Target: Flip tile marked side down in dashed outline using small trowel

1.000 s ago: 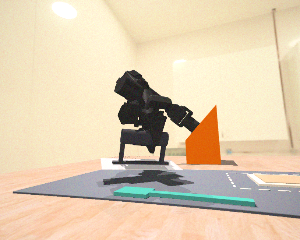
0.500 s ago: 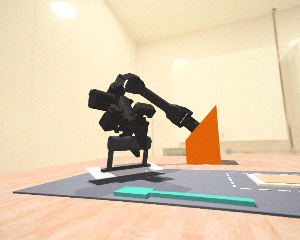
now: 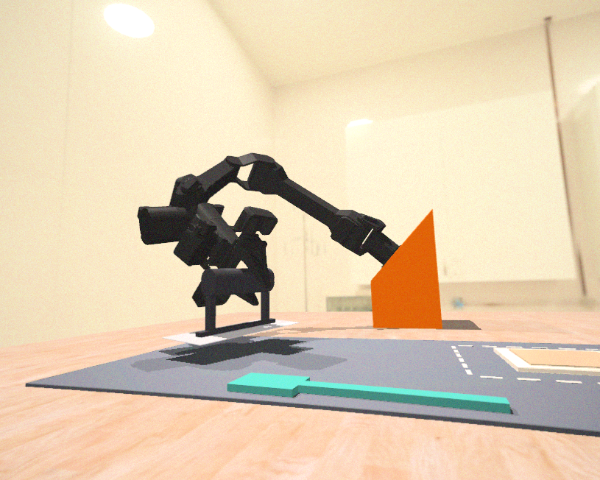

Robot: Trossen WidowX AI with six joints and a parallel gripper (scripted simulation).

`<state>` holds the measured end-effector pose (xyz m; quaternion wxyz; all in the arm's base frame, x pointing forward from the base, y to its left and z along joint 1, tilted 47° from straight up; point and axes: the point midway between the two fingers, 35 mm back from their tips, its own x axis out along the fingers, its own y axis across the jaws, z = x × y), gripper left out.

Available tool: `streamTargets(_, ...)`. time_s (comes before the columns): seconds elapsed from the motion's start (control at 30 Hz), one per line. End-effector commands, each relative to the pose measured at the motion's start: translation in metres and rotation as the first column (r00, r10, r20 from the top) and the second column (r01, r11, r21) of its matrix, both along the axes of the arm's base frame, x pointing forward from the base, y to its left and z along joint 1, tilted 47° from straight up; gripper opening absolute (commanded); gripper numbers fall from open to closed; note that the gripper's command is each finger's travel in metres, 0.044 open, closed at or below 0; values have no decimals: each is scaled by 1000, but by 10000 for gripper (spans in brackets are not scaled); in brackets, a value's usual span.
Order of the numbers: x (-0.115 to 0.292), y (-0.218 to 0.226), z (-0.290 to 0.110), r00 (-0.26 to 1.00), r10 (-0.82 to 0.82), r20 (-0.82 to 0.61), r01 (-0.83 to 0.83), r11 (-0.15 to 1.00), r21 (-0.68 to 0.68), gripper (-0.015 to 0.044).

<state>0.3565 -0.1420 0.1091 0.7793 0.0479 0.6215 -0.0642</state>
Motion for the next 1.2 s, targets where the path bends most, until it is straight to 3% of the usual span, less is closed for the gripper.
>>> streamTargets(0.0, -9, -3, 17, 998, 58, -15, -57, 997, 59, 0)
streamTargets(1.13, -9, -31, -5, 998, 65, -18, -64, 996, 66, 0)
streamTargets(1.17, -9, -31, -5, 998, 65, -18, -64, 996, 66, 26)
